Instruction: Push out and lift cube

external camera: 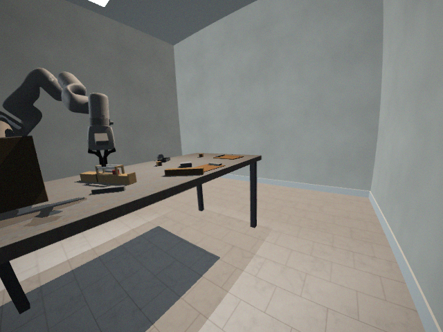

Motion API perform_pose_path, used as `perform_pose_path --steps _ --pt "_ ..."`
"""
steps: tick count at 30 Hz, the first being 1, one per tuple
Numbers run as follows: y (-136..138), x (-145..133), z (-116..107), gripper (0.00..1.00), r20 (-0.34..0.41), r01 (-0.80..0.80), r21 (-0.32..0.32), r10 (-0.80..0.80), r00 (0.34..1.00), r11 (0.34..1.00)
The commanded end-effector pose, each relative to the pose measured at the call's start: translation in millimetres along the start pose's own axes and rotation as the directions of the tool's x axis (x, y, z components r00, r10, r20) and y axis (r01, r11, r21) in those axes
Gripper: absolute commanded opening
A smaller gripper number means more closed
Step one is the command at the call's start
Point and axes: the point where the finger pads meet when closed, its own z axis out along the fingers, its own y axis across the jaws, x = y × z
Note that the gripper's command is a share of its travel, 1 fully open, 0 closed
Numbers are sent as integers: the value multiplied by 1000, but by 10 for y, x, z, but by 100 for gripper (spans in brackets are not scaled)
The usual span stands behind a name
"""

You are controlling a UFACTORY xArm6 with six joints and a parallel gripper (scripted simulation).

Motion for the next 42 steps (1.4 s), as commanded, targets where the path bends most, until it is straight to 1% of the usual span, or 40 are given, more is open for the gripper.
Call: perform_pose_path --steps 1,4,7,9,10,13,16,17,19,20,42 --pt "-13 6 -17 0 -5 275 25 -275 961 961" --pt "-14 6 -17 0 -10 409 24 -409 912 912" --pt "-14 7 -18 0 -14 534 25 -534 846 845" --pt "-14 7 -18 0 -14 534 25 -534 846 845" --pt "-14 7 -18 0 -18 644 29 -644 765 764" --pt "-14 7 -18 0 -21 718 33 -717 696 696" --pt "-14 7 -18 0 -29 803 43 -802 596 595" --pt "-14 7 -18 38 -33 829 48 -829 559 557" --pt "-14 7 -18 38 -43 875 60 -875 483 480" --pt "-14 7 -18 38 -44 879 62 -879 475 472" --pt "-14 7 -18 38 -44 879 62 -879 475 472"
